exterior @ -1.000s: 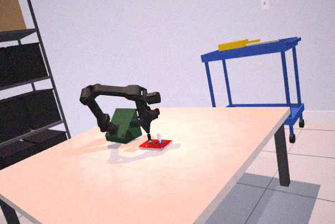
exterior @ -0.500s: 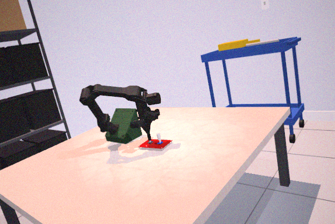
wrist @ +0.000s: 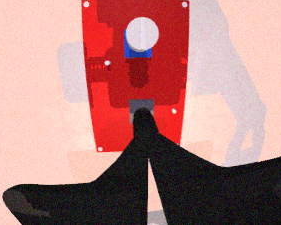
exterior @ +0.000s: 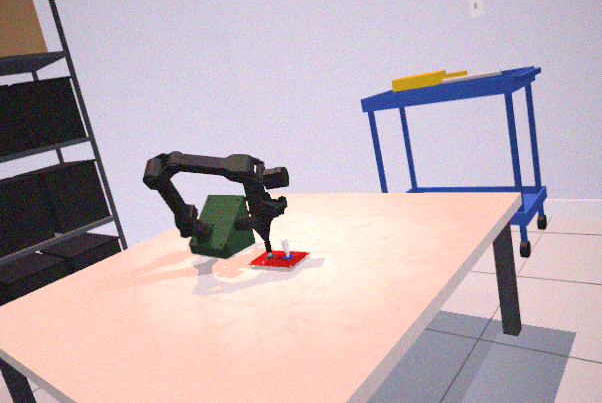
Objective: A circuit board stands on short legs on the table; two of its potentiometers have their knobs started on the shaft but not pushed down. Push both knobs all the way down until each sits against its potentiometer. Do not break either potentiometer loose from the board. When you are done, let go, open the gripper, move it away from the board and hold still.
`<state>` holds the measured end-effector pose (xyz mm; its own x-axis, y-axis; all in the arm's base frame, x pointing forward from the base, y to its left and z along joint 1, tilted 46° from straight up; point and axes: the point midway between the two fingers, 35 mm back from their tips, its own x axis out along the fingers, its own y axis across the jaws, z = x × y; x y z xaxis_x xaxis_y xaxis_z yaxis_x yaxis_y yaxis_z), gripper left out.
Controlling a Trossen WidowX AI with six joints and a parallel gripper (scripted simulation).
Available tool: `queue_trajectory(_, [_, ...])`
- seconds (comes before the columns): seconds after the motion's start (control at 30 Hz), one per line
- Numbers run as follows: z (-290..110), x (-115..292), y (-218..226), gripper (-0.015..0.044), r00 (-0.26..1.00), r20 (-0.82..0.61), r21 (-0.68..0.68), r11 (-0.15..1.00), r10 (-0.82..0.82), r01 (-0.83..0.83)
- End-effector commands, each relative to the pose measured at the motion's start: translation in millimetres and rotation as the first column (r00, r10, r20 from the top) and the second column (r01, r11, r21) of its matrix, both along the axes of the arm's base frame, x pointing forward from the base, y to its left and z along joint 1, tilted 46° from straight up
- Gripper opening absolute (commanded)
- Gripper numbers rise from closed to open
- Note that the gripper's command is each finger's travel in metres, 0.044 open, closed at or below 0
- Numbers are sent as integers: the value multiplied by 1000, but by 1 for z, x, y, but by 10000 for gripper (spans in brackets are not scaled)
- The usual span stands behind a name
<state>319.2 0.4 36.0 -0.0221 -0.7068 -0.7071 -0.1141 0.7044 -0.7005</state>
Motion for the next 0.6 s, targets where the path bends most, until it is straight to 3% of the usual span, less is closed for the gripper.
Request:
queue_trajectory(0.0, [0,0,0,0,1000,-3,-3,1000,3,-3])
queue_trajectory(0.57, [-1,0,-2,0,1000,-3,-3,1000,3,-3])
